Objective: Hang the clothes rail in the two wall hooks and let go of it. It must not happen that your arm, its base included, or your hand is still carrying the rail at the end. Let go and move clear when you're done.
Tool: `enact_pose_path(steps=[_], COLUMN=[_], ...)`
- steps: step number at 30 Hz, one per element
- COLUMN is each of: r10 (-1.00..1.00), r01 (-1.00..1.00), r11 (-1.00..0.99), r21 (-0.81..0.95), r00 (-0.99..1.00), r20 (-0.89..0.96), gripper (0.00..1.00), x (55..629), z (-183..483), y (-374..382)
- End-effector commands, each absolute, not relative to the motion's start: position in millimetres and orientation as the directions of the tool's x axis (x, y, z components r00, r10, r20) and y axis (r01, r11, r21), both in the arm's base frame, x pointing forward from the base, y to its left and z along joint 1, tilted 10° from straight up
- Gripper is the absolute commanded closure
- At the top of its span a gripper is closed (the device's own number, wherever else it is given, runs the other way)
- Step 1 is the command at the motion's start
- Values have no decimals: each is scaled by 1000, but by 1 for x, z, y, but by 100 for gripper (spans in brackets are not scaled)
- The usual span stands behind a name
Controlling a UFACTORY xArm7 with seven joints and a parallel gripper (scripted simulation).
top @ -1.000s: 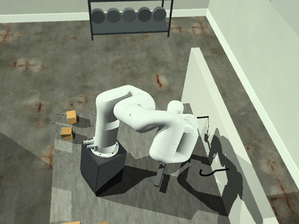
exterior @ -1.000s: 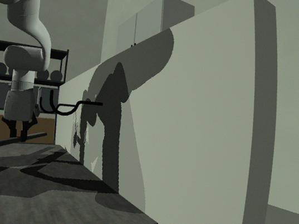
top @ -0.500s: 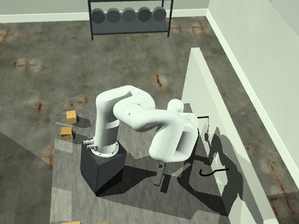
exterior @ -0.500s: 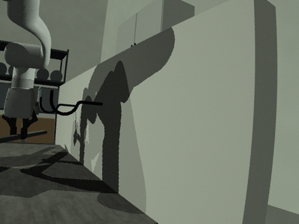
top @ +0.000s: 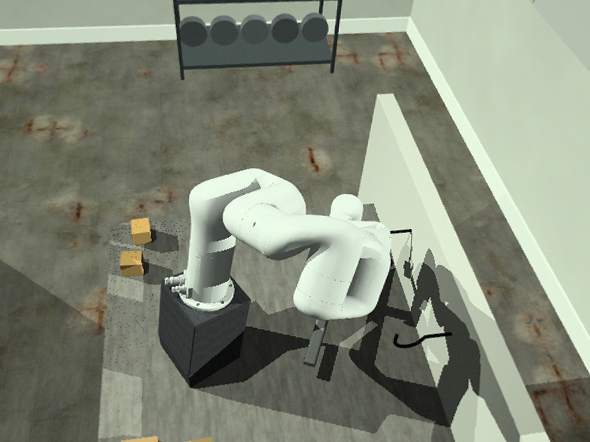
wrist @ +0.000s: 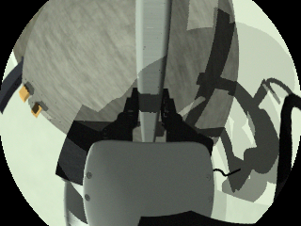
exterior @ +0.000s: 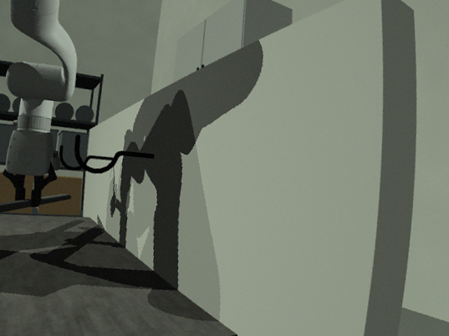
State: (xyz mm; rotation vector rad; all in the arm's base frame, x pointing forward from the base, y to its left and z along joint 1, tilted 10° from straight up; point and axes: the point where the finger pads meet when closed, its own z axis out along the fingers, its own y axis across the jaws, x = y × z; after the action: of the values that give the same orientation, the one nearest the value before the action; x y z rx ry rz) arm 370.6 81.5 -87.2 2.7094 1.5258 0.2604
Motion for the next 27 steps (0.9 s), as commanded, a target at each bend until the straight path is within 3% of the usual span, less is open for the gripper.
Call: enact_pose_path(steps=[1, 27], r10=[851, 851], r01=[847, 847], r11=[-521, -521], r21=[102, 102], r00=[507, 507], r20=[136, 136], gripper=[100, 100], x=[371, 365], z=[-84, -45], y=[82, 79])
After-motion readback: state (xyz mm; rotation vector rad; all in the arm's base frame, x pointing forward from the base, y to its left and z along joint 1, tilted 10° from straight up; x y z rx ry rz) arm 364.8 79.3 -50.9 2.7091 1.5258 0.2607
